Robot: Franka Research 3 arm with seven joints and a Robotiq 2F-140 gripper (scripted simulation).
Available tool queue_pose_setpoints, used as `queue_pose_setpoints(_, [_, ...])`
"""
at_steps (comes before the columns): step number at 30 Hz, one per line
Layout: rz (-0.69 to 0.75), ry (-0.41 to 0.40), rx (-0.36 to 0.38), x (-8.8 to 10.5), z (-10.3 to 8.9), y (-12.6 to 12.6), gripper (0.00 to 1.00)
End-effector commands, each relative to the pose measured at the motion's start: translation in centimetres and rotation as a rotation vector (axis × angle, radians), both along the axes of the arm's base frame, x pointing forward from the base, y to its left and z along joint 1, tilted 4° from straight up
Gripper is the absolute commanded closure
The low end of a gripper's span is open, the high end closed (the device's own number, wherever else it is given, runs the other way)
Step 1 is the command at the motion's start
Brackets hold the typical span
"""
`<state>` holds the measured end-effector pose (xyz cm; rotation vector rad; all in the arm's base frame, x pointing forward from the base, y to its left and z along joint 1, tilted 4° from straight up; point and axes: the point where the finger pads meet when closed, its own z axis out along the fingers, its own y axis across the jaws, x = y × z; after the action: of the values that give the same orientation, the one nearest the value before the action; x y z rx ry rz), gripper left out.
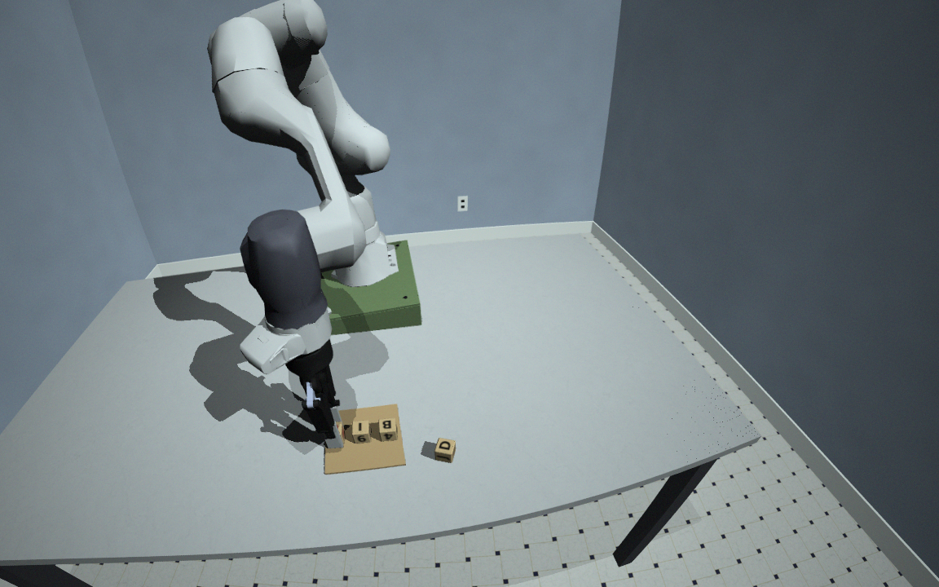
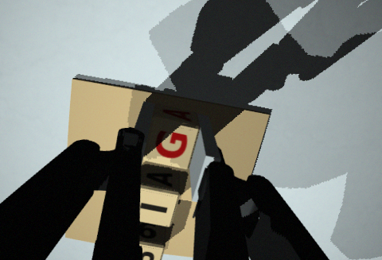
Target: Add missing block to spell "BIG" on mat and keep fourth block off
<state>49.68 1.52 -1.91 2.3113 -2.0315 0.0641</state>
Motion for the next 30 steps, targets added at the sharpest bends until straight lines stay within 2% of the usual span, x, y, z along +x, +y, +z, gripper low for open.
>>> queue_pose_setpoints(1, [-0.002,-0.003,0.001,0.08,-0.02,0.07,0.84])
queue_pose_setpoints(21, [-0.002,-0.003,0.001,0.08,-0.02,0.07,0.84])
queue_pose_setpoints(30, [-0.002,-0.003,0.001,0.08,-0.02,0.07,0.77])
